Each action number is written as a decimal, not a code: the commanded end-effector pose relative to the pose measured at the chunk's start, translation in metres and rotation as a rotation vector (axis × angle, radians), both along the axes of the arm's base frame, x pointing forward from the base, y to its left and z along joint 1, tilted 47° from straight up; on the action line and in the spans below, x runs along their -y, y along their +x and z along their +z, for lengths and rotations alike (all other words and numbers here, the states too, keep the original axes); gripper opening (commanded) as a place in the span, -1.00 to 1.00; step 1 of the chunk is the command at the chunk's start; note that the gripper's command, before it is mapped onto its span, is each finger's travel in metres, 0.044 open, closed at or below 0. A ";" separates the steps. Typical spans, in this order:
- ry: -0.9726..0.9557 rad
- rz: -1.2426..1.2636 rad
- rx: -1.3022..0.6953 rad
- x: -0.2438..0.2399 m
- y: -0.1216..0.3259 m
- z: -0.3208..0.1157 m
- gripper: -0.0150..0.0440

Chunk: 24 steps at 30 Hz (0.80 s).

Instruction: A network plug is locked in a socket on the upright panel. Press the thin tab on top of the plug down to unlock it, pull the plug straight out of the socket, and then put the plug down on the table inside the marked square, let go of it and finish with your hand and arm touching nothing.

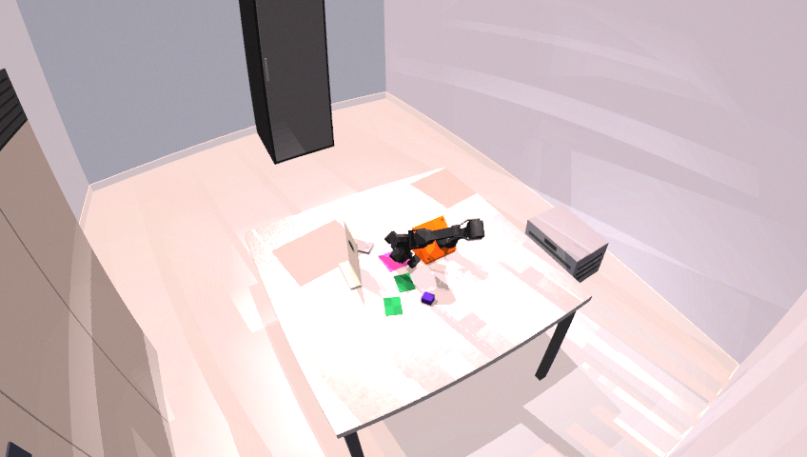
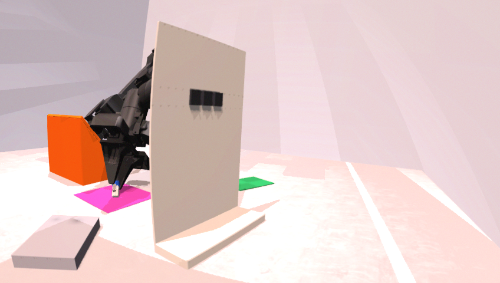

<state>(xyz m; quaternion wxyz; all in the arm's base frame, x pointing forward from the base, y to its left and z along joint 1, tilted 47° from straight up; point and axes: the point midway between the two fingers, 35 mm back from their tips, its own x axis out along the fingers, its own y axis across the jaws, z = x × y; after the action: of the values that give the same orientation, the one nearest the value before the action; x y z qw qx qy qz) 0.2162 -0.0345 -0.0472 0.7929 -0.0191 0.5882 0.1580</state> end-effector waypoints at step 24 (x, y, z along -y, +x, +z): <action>-0.001 -0.001 -0.002 0.007 -0.005 0.020 0.04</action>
<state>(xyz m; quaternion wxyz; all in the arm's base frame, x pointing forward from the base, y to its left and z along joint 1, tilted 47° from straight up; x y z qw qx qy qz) 0.2108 -0.0409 -0.0301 0.7912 -0.0177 0.5912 0.1552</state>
